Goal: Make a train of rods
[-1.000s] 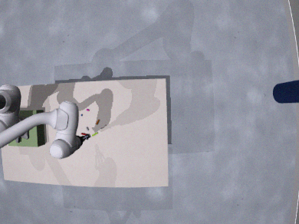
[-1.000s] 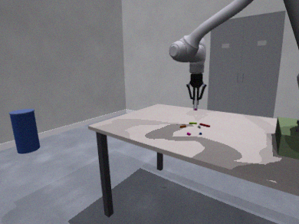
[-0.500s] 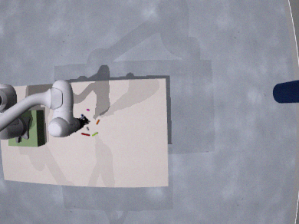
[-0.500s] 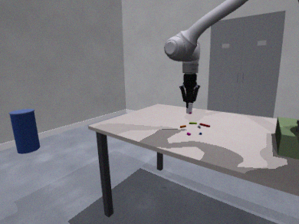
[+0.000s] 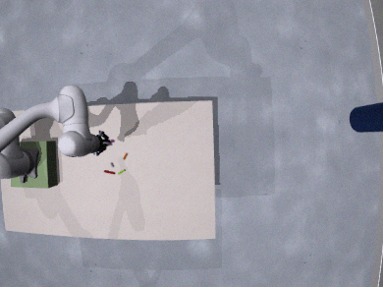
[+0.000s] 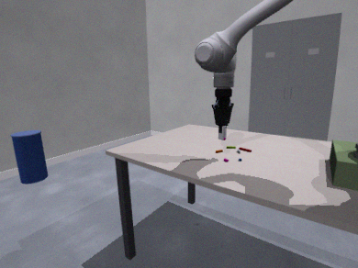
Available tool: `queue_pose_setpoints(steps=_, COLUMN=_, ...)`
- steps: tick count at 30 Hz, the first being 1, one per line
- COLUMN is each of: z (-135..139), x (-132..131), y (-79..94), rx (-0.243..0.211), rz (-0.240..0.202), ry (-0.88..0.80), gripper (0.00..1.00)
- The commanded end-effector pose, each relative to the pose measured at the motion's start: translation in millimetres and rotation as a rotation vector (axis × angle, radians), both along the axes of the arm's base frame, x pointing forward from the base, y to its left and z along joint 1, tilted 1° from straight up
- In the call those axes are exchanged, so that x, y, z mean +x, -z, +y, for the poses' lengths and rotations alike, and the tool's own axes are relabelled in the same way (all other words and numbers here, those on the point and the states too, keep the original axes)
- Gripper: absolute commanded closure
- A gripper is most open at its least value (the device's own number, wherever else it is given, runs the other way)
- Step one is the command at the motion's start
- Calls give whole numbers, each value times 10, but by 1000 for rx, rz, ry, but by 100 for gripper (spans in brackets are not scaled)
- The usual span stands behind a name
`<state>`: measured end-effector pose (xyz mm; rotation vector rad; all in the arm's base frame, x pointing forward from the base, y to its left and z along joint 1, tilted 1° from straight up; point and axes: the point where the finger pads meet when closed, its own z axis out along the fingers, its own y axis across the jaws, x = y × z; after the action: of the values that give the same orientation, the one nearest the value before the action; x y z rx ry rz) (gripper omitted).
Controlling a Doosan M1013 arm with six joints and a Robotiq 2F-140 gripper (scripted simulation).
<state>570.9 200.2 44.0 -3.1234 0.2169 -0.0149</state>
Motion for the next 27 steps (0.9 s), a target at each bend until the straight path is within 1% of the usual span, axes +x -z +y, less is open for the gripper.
queue_pose_setpoints(steps=1, z=9, x=-2, y=-1, rx=1, rz=0, ry=-4, gripper=97)
queue_pose_setpoints(steps=11, z=9, x=-1, y=20, rx=1, rz=0, ry=-4, gripper=97)
queue_pose_setpoints(steps=13, z=9, x=-1, y=50, rx=1, rz=0, ry=-4, gripper=97)
queue_pose_setpoints(steps=18, z=11, x=0, y=197, rx=1, rz=0, ry=-4, gripper=97)
queue_pose_setpoints(steps=26, z=15, x=4, y=547, rx=1, rz=0, ry=-4, gripper=97)
queue_pose_setpoints(steps=27, z=15, x=4, y=547, rx=1, rz=0, ry=-4, gripper=97)
